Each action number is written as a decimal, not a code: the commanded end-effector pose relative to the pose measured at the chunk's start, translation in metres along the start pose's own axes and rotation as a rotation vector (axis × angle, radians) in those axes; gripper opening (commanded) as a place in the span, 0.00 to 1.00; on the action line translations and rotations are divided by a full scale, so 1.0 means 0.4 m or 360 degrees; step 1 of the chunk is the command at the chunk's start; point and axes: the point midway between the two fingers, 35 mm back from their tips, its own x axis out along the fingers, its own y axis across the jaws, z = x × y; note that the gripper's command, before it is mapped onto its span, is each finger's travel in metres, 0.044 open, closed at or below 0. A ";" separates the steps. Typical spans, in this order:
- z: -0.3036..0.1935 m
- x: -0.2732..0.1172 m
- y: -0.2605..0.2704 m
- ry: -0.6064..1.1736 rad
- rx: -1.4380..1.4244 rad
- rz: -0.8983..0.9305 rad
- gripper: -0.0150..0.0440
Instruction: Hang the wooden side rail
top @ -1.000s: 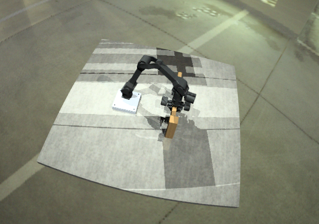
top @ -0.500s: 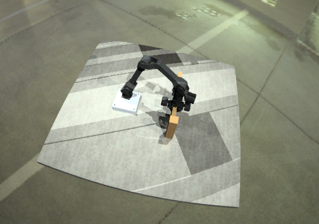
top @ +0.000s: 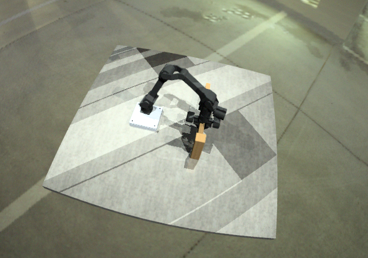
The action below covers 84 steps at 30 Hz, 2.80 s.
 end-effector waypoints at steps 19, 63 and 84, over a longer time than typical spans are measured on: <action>-0.010 -0.005 -0.007 0.0006 0.0005 -0.0023 0.25; -0.021 -0.009 -0.003 0.0007 0.0005 -0.0023 0.25; -0.026 -0.009 -0.007 0.0007 0.0005 -0.0023 0.25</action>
